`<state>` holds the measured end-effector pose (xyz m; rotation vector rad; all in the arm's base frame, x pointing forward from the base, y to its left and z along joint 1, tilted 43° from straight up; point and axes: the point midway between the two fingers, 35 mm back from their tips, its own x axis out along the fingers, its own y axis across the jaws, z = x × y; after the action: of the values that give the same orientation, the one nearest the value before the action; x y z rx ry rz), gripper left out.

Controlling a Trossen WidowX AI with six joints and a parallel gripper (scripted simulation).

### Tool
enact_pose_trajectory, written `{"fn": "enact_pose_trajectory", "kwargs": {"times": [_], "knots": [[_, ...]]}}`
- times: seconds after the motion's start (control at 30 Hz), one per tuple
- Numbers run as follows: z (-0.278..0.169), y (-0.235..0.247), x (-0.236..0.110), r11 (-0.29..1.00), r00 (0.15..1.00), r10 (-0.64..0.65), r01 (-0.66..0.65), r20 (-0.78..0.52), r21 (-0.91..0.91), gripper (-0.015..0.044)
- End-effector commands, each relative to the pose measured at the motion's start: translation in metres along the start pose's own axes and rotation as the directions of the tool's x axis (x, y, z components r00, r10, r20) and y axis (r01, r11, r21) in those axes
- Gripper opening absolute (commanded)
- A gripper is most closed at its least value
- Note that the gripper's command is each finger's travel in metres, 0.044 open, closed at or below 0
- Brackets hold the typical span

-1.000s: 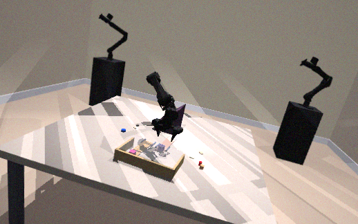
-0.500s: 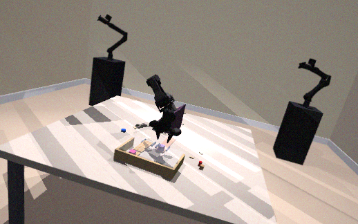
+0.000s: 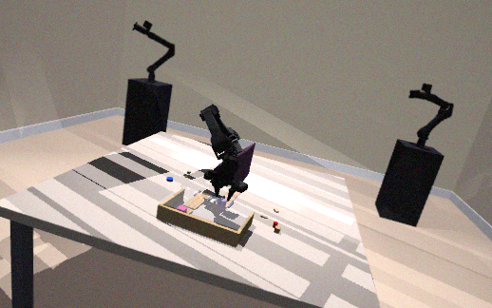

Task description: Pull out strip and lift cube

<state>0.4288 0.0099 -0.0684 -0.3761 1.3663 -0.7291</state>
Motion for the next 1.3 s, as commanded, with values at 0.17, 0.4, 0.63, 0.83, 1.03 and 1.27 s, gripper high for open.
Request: {"fn": "enact_pose_trajectory", "kwargs": {"times": [0.17, 0.4, 0.63, 0.83, 1.03, 1.27], "knots": [[-0.004, -0.001, 0.019, 1.0, 1.0, -0.01, 0.01, -0.007, -0.01, 0.025], [-0.005, -0.001, 0.029, 1.0, 1.0, -0.011, 0.011, -0.007, -0.01, 0.025], [-0.005, -0.001, 0.029, 1.0, 1.0, -0.011, 0.011, -0.007, -0.01, 0.025], [-0.003, -0.001, 0.027, 1.0, 1.0, -0.005, 0.005, -0.005, -0.003, 0.0132], [-0.003, -0.001, 0.027, 1.0, 1.0, -0.005, 0.005, -0.005, -0.003, 0.0072], [-0.017, -0.005, 0.015, 1.0, 1.0, -0.006, 0.006, -0.007, -0.005, 0.0]]}}
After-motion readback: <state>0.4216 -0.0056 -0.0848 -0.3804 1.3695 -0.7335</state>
